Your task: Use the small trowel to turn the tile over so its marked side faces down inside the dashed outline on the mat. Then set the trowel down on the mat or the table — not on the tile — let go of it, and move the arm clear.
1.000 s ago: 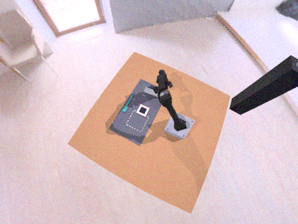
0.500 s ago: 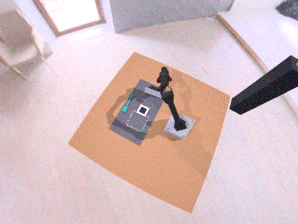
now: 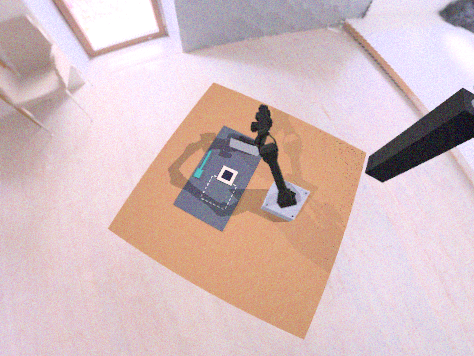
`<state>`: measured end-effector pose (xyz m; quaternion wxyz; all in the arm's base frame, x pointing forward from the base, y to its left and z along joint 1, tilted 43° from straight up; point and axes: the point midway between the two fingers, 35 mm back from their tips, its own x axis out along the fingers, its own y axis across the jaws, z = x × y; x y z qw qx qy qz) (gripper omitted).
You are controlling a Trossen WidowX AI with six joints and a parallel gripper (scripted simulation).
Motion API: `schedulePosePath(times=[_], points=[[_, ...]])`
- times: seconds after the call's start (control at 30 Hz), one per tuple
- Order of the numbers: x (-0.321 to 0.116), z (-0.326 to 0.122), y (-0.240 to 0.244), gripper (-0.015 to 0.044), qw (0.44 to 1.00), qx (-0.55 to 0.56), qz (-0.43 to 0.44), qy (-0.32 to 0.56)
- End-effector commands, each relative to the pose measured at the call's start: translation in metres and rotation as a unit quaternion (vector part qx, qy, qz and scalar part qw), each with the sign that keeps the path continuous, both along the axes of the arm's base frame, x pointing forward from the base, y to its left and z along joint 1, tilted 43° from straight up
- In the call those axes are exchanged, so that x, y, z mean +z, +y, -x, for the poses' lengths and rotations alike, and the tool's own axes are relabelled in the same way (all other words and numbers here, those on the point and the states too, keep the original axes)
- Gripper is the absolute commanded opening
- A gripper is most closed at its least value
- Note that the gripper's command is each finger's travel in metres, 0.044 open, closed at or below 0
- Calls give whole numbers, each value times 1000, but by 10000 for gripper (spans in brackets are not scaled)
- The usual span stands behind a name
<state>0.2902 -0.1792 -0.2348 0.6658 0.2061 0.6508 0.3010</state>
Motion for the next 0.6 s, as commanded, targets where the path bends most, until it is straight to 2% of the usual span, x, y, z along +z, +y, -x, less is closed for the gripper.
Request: schedulePosePath(times=[0.0, 0.57], points=[[0, 0, 3, 100, 1000, 5, 2, -3], [7, 3, 28, 100, 1000, 5, 1, -3]])
